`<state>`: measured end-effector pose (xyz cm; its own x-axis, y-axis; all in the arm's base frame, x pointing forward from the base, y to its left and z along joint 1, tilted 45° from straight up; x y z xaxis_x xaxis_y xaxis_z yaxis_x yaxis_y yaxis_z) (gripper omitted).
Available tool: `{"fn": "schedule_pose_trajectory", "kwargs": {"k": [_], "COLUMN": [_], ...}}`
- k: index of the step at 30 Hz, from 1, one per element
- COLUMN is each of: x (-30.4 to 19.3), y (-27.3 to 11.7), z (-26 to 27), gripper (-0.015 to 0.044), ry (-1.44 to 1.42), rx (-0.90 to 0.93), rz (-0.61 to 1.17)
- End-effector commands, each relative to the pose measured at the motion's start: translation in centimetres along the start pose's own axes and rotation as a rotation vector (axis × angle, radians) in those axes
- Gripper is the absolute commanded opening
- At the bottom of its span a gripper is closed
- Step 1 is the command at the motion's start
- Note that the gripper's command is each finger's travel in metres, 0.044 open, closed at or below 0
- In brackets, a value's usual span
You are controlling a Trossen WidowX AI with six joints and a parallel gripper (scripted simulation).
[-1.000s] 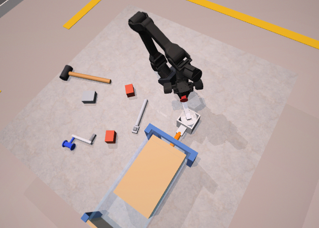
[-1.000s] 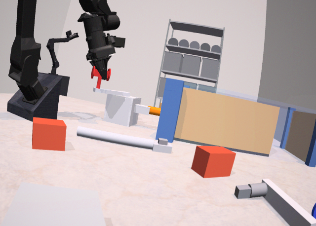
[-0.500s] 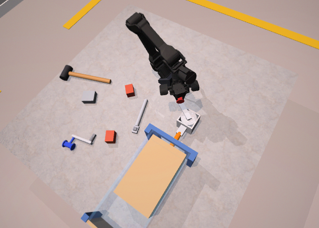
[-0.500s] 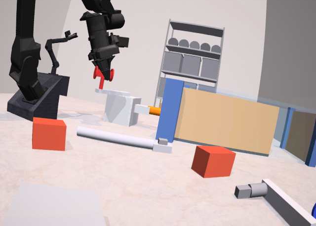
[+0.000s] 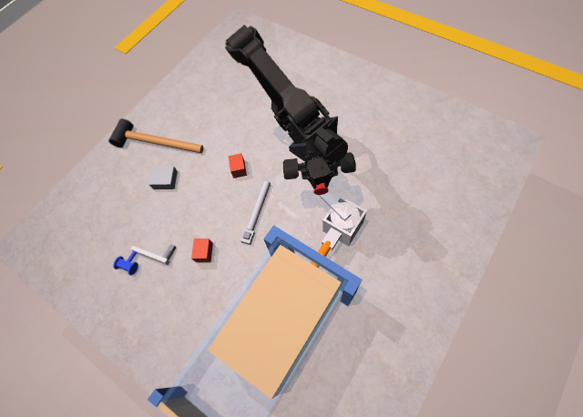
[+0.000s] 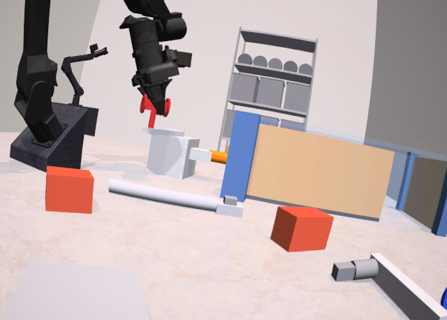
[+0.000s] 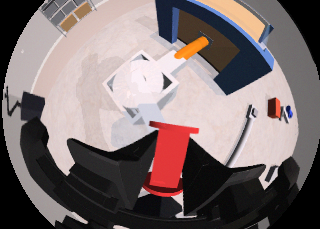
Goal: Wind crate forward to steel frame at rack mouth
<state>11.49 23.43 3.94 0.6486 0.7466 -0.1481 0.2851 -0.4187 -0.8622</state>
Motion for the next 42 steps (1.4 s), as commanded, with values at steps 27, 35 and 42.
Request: {"fn": "schedule_pose_trajectory", "kwargs": {"k": [27, 35, 42], "x": [3.6, 4.7, 5.6], "y": [1.8, 2.2, 2.7], "z": [-3.1, -3.5, -3.8], "gripper": [0.0000, 0.0000, 0.0000], "ry": [0.014, 0.014, 0.014], "rx": [-0.021, -0.021, -0.021], "rz": [-0.011, -0.011, -0.012]}}
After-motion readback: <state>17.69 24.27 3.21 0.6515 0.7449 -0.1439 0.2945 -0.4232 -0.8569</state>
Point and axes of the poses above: the point midway between the two fingers, 35 mm back from their tips, its own y axis out along the fingers, its own z axis across the jaws, x = y × z, the point moved 10 cm from there along -y, back along the fingers, and after that the axes turned 1 degree about -y, right-handed, at the moved point
